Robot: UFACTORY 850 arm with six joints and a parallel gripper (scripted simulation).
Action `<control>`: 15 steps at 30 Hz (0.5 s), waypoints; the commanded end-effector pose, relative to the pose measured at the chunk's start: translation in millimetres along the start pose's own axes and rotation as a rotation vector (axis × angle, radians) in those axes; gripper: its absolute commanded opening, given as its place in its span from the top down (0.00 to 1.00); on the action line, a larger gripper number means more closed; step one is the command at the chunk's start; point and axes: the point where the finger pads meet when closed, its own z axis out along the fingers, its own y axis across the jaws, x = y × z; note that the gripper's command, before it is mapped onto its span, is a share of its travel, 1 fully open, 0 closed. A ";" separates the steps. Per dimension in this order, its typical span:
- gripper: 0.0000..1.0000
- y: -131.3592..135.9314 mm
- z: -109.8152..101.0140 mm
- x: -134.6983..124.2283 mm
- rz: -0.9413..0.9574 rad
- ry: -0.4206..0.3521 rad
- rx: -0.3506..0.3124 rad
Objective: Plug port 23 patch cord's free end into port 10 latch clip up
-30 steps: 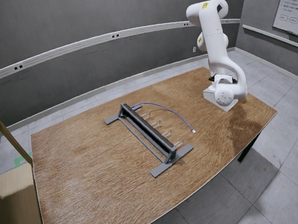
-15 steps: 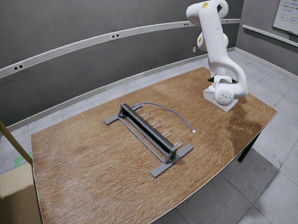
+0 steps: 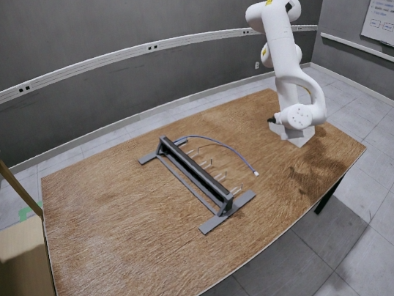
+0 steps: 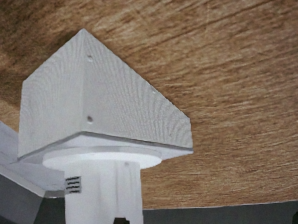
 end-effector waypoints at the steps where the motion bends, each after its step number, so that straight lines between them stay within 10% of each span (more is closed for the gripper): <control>1: 0.00 22.9 0.5 25.0 -0.061 0.141 -0.069; 15: 0.00 77.8 1.9 83.3 -0.206 0.464 -0.240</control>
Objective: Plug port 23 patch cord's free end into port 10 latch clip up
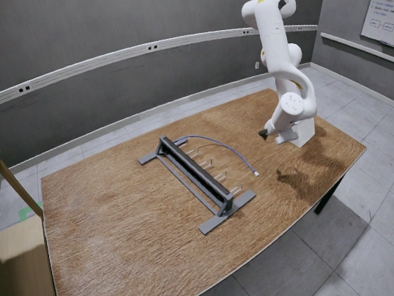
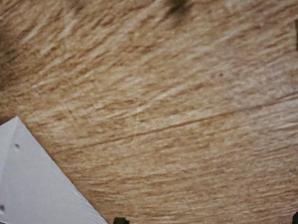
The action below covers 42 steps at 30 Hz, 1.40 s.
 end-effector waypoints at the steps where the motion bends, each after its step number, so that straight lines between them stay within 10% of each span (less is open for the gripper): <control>1: 0.00 26.4 12.8 18.6 -0.057 0.141 -0.074; 19: 0.00 89.1 39.7 64.0 -0.208 0.469 -0.253; 35: 0.00 97.1 43.6 71.1 -0.236 0.522 -0.276; 36: 1.00 97.1 43.6 71.1 -0.236 0.522 -0.276; 42: 1.00 97.1 43.6 71.1 -0.236 0.522 -0.276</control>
